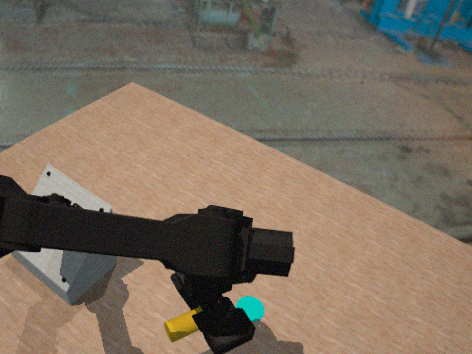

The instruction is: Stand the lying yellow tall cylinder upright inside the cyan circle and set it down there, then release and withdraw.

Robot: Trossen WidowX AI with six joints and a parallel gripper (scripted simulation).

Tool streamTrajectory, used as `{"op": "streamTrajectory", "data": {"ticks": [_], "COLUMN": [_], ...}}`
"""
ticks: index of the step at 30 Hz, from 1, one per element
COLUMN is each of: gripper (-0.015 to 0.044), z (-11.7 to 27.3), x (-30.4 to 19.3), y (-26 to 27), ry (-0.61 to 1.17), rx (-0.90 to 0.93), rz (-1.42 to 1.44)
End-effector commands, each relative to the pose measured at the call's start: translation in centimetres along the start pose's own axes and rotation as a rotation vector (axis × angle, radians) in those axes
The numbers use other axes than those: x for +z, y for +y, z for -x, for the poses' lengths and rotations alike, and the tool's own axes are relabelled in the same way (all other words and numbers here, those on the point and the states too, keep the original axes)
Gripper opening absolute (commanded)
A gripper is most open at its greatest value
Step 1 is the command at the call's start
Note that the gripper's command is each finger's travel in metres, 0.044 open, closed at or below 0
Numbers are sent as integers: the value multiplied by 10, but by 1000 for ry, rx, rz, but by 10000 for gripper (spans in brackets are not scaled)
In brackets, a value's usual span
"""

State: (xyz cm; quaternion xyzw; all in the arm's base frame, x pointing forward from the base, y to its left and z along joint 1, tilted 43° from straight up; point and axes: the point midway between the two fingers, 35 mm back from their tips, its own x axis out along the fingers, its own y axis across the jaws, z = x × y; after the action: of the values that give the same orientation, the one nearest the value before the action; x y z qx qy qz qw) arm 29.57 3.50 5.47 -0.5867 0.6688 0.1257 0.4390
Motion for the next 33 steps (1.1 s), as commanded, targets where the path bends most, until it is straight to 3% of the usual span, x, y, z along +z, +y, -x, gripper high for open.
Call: {"op": "streamTrajectory", "data": {"ticks": [1, 33], "gripper": [105, 105], "z": [1, 4], "x": [11, 104], "y": [0, 14], "ry": [-1, 0], "rx": [4, 20], "rz": [9, 67]}}
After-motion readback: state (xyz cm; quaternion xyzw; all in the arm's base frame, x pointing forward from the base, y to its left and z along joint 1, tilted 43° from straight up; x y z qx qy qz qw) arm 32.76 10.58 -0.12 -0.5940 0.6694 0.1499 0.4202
